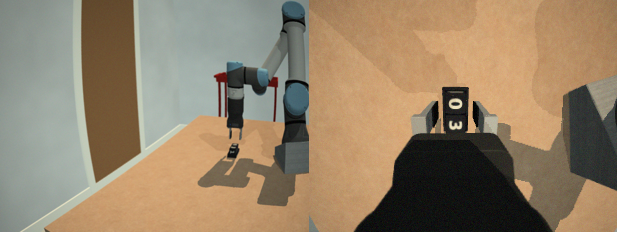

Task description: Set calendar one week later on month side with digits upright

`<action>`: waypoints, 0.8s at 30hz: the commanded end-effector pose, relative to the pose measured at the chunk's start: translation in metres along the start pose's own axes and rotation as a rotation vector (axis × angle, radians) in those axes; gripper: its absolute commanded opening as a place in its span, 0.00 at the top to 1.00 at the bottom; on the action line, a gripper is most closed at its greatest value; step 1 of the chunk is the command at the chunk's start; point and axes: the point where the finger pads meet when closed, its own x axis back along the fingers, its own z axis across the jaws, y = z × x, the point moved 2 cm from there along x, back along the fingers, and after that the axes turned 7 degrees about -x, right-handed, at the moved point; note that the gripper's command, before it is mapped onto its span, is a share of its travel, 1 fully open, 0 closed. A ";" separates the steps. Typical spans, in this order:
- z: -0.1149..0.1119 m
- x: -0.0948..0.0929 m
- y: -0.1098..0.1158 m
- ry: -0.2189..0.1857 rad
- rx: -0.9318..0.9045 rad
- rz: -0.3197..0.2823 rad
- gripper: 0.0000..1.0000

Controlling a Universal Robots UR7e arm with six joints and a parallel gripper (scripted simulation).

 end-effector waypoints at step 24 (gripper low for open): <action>0.000 -0.020 -0.001 -0.001 0.000 0.000 0.10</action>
